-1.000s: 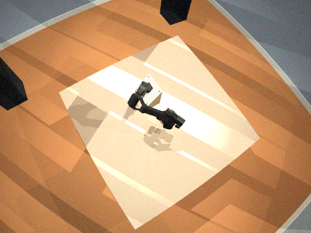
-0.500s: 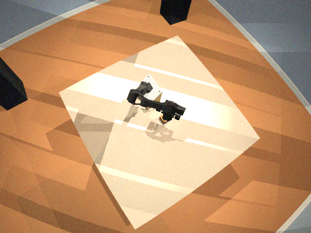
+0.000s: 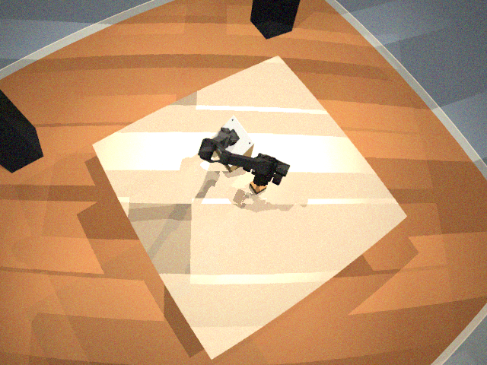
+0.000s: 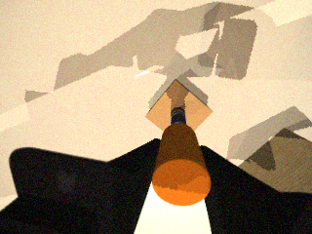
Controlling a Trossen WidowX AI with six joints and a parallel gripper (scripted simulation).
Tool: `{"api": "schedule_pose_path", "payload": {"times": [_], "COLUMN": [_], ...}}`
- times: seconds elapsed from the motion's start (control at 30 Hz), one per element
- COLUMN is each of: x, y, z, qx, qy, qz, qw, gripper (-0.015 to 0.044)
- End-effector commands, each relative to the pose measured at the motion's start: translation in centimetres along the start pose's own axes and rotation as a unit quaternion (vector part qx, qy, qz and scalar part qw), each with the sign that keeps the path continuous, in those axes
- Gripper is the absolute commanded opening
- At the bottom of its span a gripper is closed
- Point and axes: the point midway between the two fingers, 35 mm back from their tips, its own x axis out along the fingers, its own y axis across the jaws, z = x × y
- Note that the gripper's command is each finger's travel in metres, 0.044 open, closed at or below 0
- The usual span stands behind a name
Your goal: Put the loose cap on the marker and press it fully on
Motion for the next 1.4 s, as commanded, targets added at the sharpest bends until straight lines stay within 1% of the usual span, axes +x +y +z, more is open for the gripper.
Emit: {"api": "schedule_pose_path", "payload": {"times": [0.0, 0.97, 1.27, 1.37], "x": [0.5, 5.2, 5.4, 5.3], "y": [0.0, -0.1, -0.1, -0.1], "z": [0.0, 0.0, 0.0, 0.0], "qx": [-0.002, -0.002, -0.002, 0.0], "qy": [0.0, -0.002, -0.002, 0.0], "qz": [0.0, 0.0, -0.001, -0.001], "qw": [1.0, 1.0, 1.0, 1.0], "gripper": [0.0, 0.0, 0.0, 0.0079]}}
